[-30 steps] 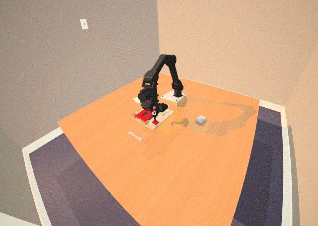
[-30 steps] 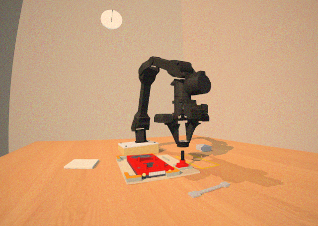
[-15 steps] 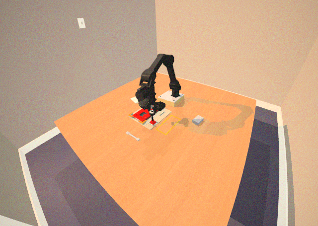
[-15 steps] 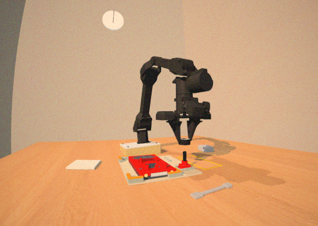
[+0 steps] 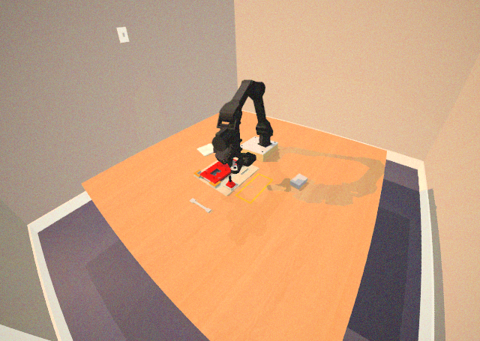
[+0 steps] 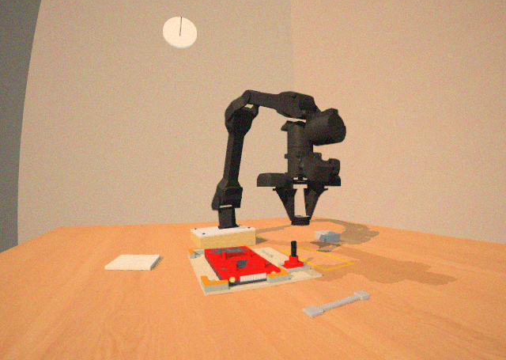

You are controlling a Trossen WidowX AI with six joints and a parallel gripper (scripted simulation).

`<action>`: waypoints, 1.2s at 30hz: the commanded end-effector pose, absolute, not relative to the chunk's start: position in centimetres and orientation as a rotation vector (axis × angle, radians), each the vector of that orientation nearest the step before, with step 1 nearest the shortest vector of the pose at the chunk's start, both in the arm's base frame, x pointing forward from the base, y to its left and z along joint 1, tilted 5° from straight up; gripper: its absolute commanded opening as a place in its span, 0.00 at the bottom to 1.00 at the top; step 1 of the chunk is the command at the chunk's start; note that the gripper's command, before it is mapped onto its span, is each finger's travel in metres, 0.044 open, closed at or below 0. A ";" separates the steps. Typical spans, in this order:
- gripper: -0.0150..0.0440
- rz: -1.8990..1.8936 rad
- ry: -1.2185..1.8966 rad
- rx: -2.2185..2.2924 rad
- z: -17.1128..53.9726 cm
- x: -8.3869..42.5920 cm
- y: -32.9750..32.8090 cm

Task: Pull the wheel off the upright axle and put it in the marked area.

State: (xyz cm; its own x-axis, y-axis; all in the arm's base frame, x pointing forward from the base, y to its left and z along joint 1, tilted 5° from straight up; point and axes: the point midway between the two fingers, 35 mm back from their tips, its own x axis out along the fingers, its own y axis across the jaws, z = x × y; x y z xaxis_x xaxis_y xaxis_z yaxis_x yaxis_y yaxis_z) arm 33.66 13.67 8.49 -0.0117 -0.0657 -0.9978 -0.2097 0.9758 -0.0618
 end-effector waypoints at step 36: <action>0.25 0.121 1.581 -0.200 6.5 27.3 19.9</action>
State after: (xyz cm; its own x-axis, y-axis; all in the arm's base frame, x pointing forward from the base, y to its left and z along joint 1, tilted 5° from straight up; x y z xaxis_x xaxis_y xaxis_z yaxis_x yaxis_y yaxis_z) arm 27.50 19.86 7.31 -0.0029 -0.0520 -0.9986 -0.2081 0.9768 -0.0502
